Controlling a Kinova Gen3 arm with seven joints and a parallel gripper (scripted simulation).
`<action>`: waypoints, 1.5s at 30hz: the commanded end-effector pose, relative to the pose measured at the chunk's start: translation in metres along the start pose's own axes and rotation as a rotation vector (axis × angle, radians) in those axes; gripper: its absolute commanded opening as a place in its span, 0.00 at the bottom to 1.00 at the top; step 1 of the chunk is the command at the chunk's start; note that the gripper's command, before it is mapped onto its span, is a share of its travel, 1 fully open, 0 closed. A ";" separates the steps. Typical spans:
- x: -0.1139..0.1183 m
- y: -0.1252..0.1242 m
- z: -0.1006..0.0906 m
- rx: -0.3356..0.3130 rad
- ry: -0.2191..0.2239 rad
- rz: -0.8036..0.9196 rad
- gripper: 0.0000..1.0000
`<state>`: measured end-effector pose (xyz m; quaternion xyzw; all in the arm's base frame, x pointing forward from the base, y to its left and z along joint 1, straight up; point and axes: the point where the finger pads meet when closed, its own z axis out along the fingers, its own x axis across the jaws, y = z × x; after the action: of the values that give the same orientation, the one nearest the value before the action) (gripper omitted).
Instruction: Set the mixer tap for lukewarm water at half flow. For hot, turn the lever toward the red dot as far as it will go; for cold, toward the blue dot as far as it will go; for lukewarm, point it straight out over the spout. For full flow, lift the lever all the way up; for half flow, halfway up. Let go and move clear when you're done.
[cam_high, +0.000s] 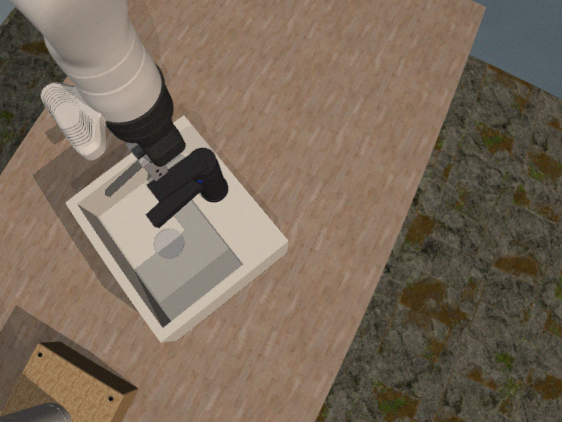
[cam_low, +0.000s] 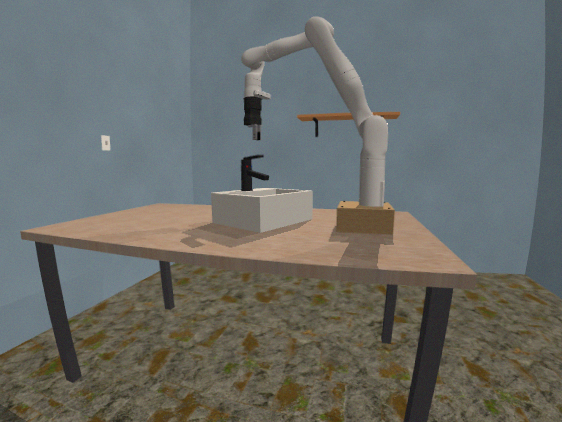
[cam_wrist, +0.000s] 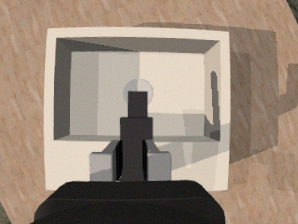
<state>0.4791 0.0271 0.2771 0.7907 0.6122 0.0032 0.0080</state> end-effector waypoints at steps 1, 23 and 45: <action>0.001 -0.002 -0.001 0.006 0.002 0.004 1.00; 0.001 -0.002 -0.001 0.006 0.002 0.004 1.00; 0.001 -0.002 0.006 0.006 0.002 0.005 1.00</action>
<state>0.4772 0.0269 0.2748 0.7910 0.6117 0.0005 0.0061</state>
